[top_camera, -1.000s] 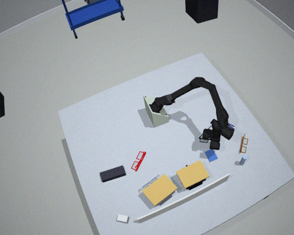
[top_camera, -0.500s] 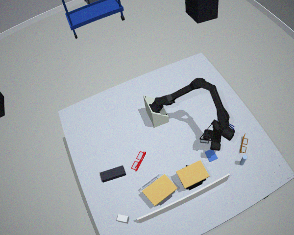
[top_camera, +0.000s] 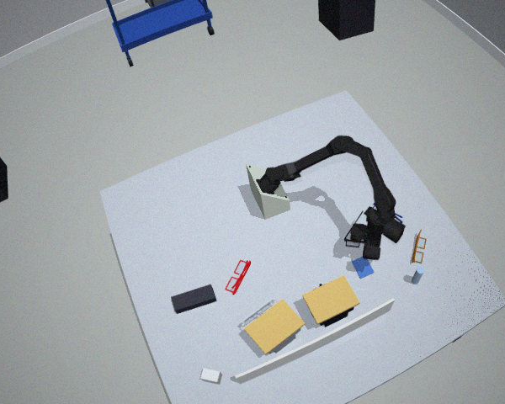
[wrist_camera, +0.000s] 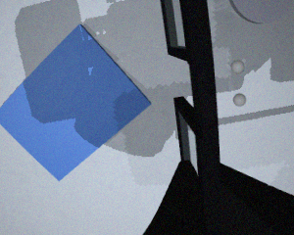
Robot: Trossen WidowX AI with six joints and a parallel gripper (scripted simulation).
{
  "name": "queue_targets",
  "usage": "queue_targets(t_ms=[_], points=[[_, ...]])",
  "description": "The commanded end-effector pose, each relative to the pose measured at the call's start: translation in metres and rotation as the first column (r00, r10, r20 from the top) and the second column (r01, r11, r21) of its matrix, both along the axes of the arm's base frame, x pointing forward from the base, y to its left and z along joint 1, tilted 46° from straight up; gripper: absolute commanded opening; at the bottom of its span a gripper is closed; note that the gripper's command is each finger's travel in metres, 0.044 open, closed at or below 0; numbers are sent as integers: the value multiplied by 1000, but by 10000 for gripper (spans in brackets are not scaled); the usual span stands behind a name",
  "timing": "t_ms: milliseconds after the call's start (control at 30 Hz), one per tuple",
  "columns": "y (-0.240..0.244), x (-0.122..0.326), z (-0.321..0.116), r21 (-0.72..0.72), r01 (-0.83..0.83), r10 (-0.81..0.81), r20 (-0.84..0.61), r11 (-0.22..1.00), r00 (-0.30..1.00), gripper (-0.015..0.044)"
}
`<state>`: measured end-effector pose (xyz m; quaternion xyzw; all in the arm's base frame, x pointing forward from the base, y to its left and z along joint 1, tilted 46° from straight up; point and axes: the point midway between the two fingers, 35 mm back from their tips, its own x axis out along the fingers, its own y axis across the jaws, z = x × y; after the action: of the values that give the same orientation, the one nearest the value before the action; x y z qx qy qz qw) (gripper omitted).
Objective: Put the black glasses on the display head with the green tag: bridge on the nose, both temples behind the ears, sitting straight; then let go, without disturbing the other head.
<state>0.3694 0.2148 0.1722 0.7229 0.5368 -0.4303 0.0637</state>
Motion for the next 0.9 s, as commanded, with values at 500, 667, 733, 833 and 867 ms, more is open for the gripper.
queue_targets(t_ms=[500,667,733,833,867], points=[[2,8,2,2,-3,3,2,1000,1000,0],[3,10,3,2,-3,3,3,1000,1000,0],[3,10,4,2,-3,3,3,1000,1000,0],[3,11,4,2,-3,3,3,1000,1000,0],[4,12,4,2,-3,3,3,1000,1000,0]])
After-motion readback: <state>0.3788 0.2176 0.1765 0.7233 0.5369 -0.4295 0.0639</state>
